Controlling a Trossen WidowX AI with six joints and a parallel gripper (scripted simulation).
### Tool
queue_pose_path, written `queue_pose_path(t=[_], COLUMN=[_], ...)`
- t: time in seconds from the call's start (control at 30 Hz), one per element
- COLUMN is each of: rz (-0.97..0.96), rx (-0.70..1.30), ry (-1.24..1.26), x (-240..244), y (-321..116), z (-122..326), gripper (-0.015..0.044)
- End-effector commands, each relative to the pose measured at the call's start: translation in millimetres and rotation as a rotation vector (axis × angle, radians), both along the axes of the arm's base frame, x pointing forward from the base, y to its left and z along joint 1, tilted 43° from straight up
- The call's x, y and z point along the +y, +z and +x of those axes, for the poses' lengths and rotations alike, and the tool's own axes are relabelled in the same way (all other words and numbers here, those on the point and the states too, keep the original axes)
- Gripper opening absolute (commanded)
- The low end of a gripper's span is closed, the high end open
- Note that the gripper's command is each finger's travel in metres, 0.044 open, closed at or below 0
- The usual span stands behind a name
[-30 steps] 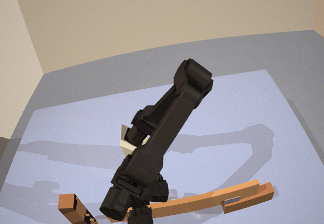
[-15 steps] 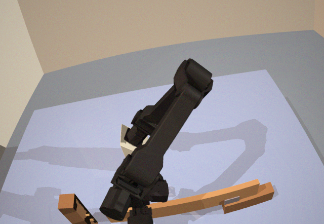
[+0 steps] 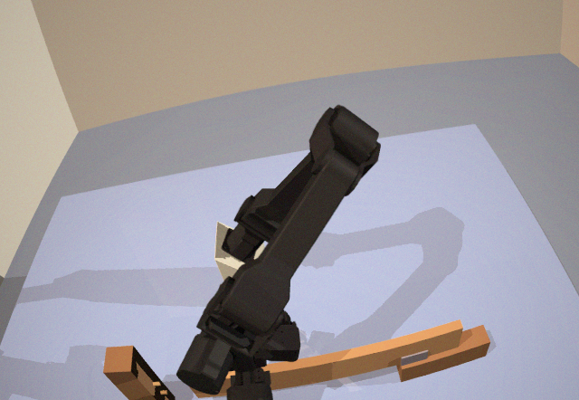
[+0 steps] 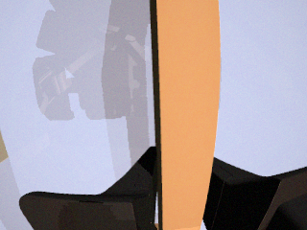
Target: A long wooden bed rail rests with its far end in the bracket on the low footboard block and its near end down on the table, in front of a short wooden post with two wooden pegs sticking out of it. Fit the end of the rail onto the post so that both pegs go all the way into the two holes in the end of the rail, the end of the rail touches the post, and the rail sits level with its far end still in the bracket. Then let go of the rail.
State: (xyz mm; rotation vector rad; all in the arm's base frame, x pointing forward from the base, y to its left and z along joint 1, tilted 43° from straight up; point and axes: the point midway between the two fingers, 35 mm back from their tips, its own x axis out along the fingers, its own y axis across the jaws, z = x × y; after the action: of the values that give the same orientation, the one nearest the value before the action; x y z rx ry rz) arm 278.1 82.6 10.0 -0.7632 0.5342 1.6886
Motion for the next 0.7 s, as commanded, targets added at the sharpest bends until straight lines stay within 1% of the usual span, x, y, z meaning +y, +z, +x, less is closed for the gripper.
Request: queue_pose_path(t=[0.0,0.67], rz=[-0.001,-0.002], rx=[-0.007,-0.007], ry=[-0.004,-0.004], x=[-3.3,-8.5], y=[-0.8,-2.3], z=[1.3,3.6], gripper=[0.0000,0.0000])
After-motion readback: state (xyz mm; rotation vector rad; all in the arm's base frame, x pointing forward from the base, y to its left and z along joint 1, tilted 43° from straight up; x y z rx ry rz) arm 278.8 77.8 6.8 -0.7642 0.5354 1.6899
